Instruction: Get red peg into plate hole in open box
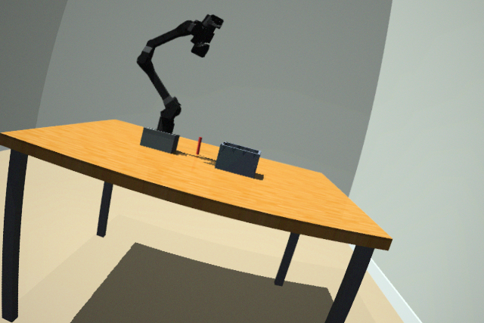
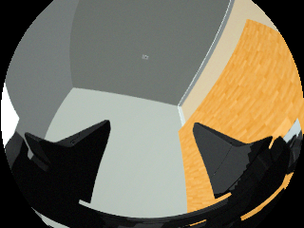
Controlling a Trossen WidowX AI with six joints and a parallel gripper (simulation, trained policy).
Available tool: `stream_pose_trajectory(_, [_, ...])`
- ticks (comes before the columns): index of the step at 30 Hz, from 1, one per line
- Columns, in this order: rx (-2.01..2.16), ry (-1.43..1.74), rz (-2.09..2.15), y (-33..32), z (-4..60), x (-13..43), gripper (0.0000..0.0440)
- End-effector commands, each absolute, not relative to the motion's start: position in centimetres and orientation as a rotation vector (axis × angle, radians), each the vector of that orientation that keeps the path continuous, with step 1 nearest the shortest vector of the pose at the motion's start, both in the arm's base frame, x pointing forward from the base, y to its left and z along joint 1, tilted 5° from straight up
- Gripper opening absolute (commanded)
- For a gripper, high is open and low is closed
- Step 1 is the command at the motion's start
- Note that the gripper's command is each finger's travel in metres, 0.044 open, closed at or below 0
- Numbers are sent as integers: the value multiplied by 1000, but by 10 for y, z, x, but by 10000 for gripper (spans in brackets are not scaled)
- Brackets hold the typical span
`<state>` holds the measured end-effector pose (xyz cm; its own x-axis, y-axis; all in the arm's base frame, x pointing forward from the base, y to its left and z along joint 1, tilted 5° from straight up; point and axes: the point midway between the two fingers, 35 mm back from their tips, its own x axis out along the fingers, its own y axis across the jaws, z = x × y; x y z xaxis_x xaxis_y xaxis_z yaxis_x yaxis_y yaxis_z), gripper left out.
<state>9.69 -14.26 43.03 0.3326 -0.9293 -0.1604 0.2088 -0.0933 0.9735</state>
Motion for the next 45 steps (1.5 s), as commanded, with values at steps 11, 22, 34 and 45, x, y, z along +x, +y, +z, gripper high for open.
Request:
stream_pose_trajectory(11, [1249, -416, -1112, -124, 380, 165, 440])
stream_pose_trajectory(22, [1171, 1, -1105, -84, 301, 216, 440])
stream_pose_trajectory(34, [1043, 440, -1073, -27, 222, 230, 440])
stream_pose_trajectory(45, [875, 822, -1045, 25, 156, 213, 440])
